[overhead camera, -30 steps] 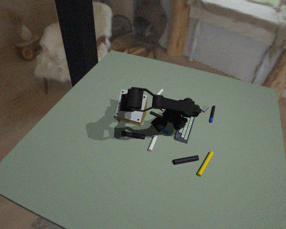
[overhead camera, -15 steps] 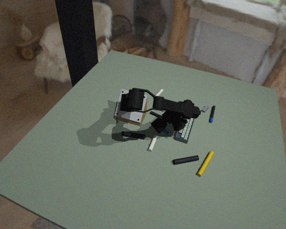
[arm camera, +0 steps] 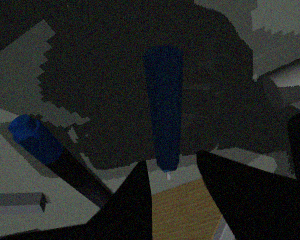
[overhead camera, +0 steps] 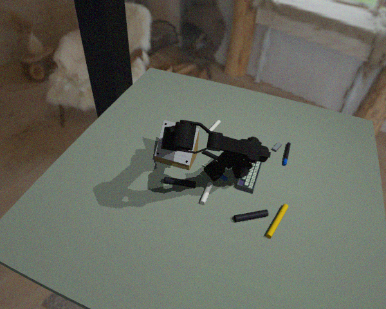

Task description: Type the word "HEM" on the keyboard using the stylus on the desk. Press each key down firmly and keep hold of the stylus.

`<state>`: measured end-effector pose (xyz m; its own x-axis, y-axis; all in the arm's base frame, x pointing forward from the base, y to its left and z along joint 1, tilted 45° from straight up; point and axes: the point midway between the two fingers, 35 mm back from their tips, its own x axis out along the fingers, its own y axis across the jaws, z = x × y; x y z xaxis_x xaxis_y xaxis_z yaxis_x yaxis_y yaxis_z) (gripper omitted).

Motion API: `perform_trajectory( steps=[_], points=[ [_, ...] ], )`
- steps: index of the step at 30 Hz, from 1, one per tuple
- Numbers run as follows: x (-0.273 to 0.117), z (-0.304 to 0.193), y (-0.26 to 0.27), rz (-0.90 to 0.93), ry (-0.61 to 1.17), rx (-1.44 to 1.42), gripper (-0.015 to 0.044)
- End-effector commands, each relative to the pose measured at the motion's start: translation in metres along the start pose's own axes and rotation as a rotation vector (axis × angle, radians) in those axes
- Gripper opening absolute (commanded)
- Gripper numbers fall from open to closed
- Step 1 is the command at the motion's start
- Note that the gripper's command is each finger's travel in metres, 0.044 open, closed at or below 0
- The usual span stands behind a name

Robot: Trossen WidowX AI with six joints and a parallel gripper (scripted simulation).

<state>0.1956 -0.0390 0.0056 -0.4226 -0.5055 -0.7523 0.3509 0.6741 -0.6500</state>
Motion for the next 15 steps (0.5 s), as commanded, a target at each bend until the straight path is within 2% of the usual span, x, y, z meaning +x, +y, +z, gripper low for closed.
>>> perform_trajectory(
  steps=[1,15],
  points=[
    [0.005,0.0003,-0.0007,-0.009,0.004,-0.009,0.015],
    [0.0121,0.0043,-0.0008,-0.009,0.004,-0.009,0.015]
  ],
)
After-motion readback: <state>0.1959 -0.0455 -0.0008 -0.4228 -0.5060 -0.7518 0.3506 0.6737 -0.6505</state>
